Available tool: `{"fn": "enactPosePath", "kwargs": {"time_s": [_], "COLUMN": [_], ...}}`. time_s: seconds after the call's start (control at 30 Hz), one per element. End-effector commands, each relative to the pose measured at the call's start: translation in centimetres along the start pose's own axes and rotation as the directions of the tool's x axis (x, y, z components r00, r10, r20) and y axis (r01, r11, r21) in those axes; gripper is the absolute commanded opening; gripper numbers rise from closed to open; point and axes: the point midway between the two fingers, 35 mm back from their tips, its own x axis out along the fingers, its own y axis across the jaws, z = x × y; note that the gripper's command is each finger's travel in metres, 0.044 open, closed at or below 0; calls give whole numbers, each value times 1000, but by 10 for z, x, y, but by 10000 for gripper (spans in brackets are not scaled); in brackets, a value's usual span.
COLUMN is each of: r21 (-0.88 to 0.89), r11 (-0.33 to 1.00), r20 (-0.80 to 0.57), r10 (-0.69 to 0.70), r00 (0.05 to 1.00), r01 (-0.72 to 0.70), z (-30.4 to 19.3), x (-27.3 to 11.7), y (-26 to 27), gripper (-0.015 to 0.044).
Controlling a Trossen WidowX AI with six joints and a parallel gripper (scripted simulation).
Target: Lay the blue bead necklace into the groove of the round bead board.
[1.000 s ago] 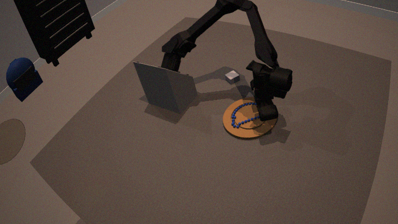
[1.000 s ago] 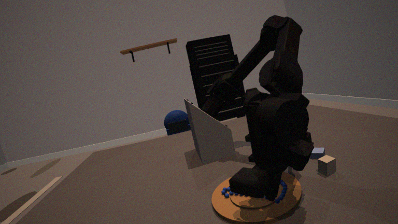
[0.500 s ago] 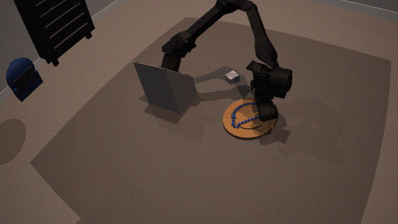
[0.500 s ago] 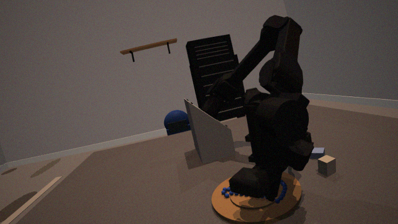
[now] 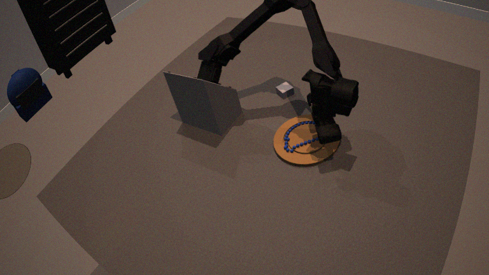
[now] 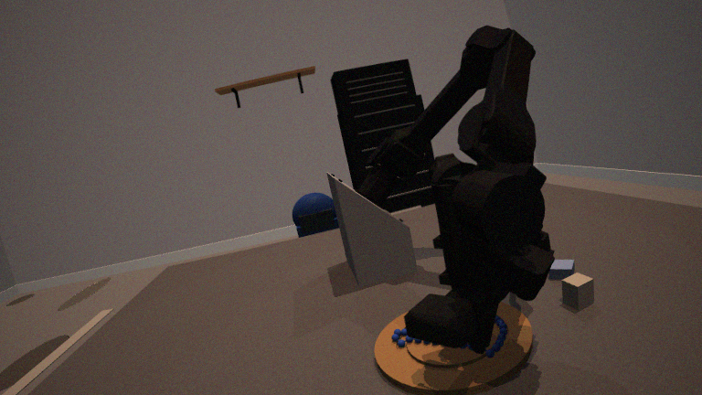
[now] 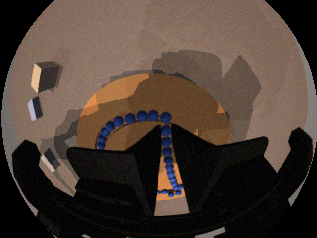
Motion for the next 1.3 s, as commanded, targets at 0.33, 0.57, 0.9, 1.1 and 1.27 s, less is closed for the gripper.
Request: {"fn": "enactPosePath", "kwargs": {"time_s": [0.33,0.57,0.9,1.1,1.27], "r21": [5,4,2,2,4], "r11": [1000,1000,1000,1000,1000], "r20": [3,3,1,1,3], "r10": [0,0,-1,-1,0], "r00": [1000,1000,1000,1000,1000], "r01": [0,0,1,1,0], "z": [5,7,7,7,7], "x": [-6,-6,-2,-2,-6], "y": [-8,-12,-12,-12,-12], "gripper": [0,0,105,263,394]}}
